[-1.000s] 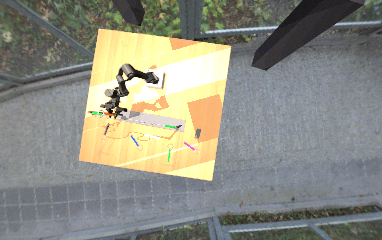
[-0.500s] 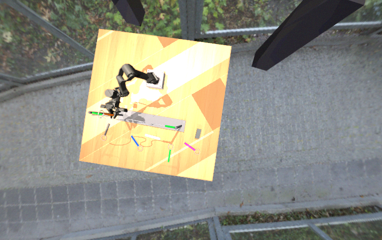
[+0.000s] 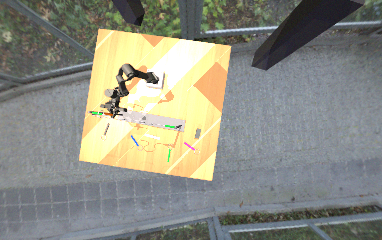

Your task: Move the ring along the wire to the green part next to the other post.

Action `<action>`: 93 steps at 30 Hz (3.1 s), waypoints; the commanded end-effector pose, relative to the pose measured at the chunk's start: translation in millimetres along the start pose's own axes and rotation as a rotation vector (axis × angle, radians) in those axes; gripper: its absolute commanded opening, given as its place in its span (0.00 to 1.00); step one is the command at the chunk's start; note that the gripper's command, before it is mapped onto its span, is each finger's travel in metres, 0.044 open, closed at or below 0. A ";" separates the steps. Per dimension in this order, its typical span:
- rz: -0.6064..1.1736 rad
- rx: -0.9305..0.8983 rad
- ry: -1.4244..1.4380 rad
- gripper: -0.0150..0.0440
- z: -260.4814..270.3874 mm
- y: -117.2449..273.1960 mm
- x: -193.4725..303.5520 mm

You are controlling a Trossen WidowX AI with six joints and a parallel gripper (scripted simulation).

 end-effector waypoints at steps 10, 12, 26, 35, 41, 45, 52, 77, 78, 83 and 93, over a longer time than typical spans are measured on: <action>-0.001 -0.007 0.004 0.00 1.0 -0.1 -15.6; -0.001 -0.007 0.004 0.00 1.0 -0.1 -15.6; -0.001 -0.007 0.004 0.00 1.0 -0.1 -15.6; -0.001 -0.007 0.004 0.00 1.0 -0.1 -15.6; -0.001 -0.007 0.004 0.00 1.0 -0.1 -15.6; -0.001 -0.007 0.004 0.00 1.0 -0.1 -15.6; 0.000 -0.008 0.004 0.00 7.3 -0.2 -15.3; 0.002 -0.013 -0.028 0.00 35.7 -0.5 -13.8; 0.002 -0.013 -0.033 0.00 37.3 -0.6 -13.7; 0.002 -0.014 -0.066 0.00 46.4 -0.6 -13.4; 0.001 -0.017 -0.189 0.00 71.7 -0.8 -14.2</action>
Point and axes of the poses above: the point midway between the two fingers, 35 mm back from their tips, its own y axis back along the fingers, its own z axis across the jaws, x = y × z, the point moved 7 cm from there along y, back along the fingers, and after that the axes turned 3 degrees about -y, right-handed, at the moved point
